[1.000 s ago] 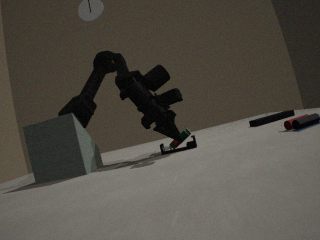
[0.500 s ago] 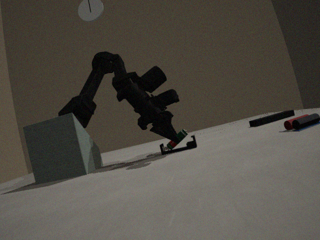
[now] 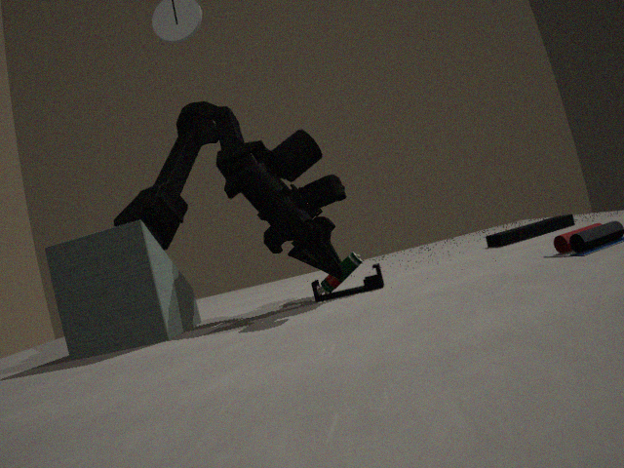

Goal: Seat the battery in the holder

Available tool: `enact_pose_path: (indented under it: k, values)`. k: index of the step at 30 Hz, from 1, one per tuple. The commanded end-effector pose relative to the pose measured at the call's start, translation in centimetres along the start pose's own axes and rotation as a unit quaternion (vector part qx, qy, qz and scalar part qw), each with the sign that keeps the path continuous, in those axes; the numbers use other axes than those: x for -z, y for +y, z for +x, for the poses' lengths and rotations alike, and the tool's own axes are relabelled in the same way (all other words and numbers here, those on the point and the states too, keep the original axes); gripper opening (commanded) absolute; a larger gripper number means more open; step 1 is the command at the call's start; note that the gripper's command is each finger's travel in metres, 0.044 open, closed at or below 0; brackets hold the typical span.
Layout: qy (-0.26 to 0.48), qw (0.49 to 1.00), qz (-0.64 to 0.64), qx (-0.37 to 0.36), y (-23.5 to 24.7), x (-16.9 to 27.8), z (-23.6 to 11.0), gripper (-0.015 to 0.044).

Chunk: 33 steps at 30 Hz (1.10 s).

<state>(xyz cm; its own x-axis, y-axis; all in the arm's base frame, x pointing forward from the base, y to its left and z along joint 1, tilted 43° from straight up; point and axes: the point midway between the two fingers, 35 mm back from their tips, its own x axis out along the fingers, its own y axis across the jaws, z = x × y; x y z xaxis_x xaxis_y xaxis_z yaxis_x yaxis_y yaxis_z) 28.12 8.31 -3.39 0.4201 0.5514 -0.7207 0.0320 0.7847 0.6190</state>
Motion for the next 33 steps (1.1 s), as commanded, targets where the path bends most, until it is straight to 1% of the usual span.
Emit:
enact_pose_path:
  k: [1,33]
  values:
    - [0.013,1.000,0.000,0.002,-0.10,0.30,0.14,0.0063]
    - [0.080,0.997,-0.010,0.022,-0.77,-0.51,1.08,0.0063]
